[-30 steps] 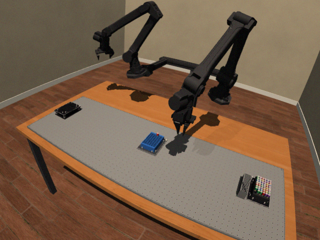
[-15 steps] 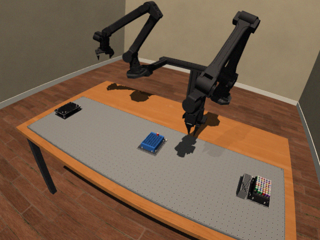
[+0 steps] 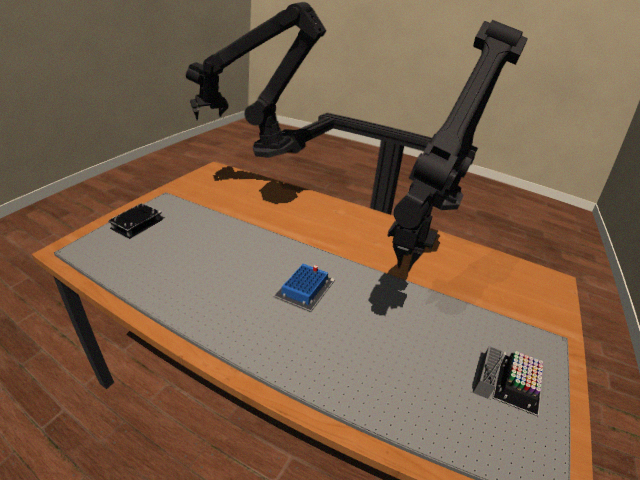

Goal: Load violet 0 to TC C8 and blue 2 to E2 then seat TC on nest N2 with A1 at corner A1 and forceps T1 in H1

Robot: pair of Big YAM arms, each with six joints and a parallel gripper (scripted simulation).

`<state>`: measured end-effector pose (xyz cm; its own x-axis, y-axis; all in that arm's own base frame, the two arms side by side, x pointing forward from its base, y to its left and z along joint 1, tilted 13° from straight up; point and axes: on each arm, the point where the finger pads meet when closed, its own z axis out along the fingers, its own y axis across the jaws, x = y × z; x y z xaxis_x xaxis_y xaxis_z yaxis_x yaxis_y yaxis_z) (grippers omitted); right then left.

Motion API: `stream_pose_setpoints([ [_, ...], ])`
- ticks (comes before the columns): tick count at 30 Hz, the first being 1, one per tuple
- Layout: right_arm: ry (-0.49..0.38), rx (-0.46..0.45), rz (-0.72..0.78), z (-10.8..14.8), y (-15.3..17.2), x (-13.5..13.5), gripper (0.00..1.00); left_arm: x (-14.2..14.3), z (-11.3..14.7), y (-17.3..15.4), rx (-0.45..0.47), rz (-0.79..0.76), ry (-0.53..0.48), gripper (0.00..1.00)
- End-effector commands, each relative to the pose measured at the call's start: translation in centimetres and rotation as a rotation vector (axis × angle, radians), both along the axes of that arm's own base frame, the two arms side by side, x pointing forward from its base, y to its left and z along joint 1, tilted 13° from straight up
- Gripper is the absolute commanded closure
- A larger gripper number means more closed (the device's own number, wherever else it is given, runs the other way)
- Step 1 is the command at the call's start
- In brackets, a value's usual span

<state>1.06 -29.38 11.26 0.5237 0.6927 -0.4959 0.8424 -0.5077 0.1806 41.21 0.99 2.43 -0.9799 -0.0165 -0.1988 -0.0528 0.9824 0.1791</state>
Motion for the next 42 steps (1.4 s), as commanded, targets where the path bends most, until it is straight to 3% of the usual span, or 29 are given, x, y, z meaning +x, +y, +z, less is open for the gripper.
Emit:
stream_pose_setpoints([
  [1,-0.005,-0.033,0.000,1.5,-1.0,0.1,0.00,-1.0,1.0,1.3,0.004,-0.018,0.004,0.76],
  [10,-0.005,-0.033,0.000,1.5,-1.0,0.1,0.00,-2.7,1.5,3.4,-0.003,-0.024,0.025,0.76],
  [11,-0.005,-0.033,0.000,1.5,-1.0,0.1,0.00,-3.2,0.6,3.7,-0.004,-0.024,0.052,0.76],
  [12,-0.005,-0.033,0.000,1.5,-1.0,0.1,0.00,-3.2,1.7,4.0,-0.002,-0.024,0.025,0.76],
  [24,-0.005,-0.033,0.000,1.5,-1.0,0.1,0.00,-6.6,2.4,7.2,-0.010,-0.031,0.045,0.76],
  [28,-0.005,-0.033,0.000,1.5,-1.0,0.1,0.00,-6.4,1.5,6.3,-0.013,-0.055,0.072,0.76],
  [42,-0.005,-0.033,0.000,1.5,-1.0,0.1,0.00,-6.4,2.0,7.0,-0.011,-0.034,0.057,0.76],
])
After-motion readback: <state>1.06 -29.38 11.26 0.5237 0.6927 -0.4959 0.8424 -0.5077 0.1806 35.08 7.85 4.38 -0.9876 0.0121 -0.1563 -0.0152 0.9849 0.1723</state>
